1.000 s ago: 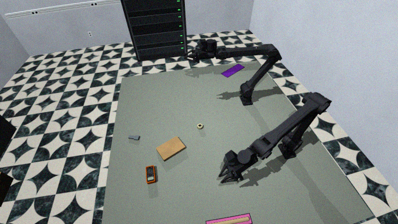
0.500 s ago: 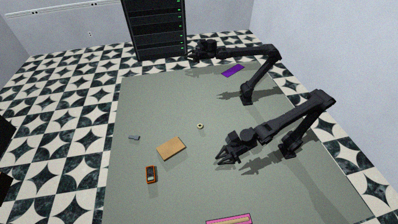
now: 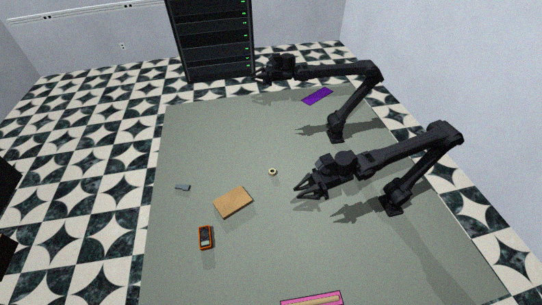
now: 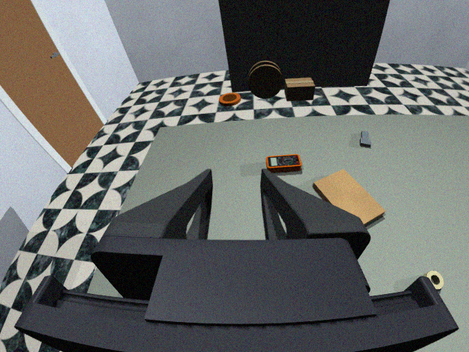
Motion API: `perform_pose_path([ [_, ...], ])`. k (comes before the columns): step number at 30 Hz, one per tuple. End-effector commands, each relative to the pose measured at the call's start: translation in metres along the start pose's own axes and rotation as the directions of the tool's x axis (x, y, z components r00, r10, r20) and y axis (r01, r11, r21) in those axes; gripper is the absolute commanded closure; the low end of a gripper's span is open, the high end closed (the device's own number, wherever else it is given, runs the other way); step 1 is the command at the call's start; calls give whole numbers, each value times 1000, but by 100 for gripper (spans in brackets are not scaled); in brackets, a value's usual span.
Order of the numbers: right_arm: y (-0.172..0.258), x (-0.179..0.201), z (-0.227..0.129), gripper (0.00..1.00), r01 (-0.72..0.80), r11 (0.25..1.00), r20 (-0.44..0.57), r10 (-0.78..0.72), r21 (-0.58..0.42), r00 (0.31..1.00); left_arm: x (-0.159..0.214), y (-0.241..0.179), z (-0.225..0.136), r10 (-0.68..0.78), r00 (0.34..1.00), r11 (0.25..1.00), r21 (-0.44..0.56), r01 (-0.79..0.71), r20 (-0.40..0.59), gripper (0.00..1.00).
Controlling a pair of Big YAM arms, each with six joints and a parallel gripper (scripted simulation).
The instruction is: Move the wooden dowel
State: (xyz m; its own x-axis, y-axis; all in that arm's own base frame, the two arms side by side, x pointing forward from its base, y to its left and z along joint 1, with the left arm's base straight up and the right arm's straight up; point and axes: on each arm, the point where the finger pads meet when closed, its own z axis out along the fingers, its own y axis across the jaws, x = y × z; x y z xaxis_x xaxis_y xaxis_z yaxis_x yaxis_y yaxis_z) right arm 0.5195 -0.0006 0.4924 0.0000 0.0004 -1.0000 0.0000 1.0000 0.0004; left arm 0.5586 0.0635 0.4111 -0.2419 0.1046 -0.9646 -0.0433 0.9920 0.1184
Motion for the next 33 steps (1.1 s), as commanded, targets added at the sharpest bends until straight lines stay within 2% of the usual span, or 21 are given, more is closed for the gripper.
perform_pose_path([
  [1,6,-15,-8,62,15,1000,42,-15,-8,999,-52,-14,-24,-48,990,999,9,47,133,65],
  [8,7,-13,-8,62,15,1000,38,-15,-9,999,-69,-32,-42,-86,977,996,35,80,196,65],
  [13,7,-11,-9,62,15,1000,36,-15,-9,999,-97,-49,-67,-133,952,990,74,117,276,65],
  [17,7,-16,-7,62,15,1000,43,-15,-8,999,-101,-56,-75,-155,941,987,87,134,300,65],
  [23,7,-16,-7,62,15,1000,43,-15,-9,999,-109,-57,-70,-125,947,991,81,106,297,65],
  [26,7,-17,-7,62,15,1000,44,-15,-9,999,-132,-55,-88,-116,936,992,86,93,332,65],
  [33,7,-19,-6,62,16,1000,46,-15,-9,999,-119,-41,-72,-107,947,994,58,94,302,65],
])
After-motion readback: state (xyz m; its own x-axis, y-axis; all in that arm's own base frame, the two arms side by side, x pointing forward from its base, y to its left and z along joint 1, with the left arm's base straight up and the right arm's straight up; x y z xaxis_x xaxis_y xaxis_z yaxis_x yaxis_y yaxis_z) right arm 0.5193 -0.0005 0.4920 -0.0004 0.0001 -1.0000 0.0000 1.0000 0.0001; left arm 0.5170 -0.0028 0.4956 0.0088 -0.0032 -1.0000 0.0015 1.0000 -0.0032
